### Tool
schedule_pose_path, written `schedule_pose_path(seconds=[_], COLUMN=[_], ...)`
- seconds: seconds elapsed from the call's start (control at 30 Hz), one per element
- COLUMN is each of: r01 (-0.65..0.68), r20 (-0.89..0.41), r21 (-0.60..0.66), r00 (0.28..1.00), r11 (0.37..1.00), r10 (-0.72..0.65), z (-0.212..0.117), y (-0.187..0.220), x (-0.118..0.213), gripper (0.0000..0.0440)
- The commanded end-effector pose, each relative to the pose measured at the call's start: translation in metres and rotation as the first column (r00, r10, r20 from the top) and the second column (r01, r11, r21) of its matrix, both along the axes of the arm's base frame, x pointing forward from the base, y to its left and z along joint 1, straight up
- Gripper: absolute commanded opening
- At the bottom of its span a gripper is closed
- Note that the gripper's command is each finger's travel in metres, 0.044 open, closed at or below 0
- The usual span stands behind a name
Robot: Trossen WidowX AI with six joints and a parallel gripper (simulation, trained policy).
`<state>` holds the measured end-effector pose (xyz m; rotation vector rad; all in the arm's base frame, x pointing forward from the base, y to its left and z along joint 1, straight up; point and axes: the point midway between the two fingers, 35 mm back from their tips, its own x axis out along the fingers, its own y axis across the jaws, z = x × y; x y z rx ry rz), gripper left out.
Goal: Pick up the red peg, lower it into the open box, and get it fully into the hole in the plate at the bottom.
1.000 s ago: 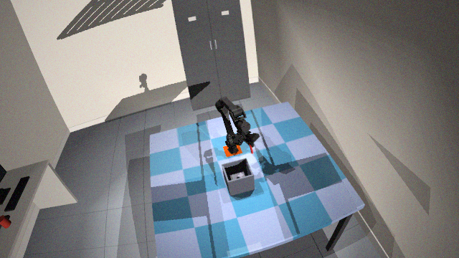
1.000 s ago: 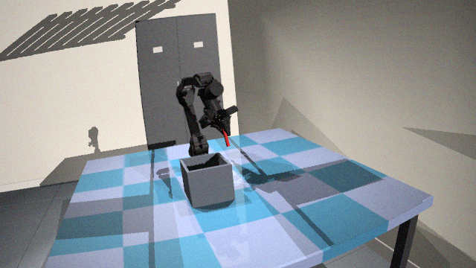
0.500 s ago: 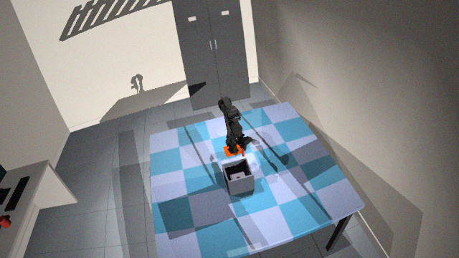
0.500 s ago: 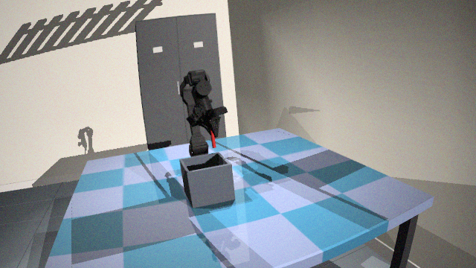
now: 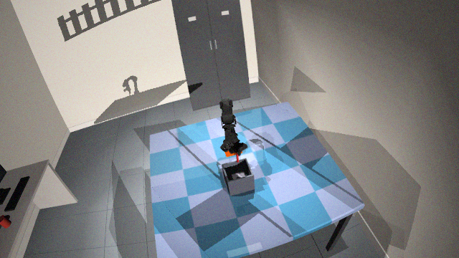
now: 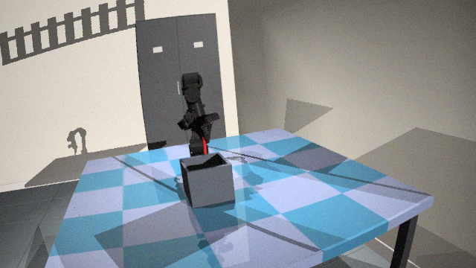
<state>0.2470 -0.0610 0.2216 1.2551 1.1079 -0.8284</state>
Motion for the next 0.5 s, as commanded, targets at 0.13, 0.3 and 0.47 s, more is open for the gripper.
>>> schedule_pose_path(seconds=[0.13,0.3,0.47], r01=[0.003,-0.001,-0.014], r20=[-0.015,-0.029,-0.041], r21=[0.006,0.014,0.024], r00=[1.0,1.0,0.999], r11=[1.0,1.0,1.0], r10=[-0.002,0.002,0.015], z=[-0.011,-0.022,-0.034], y=[-0.019,-0.029,-0.036], x=[0.012,0.018,0.024], gripper=[0.0,0.0,0.0])
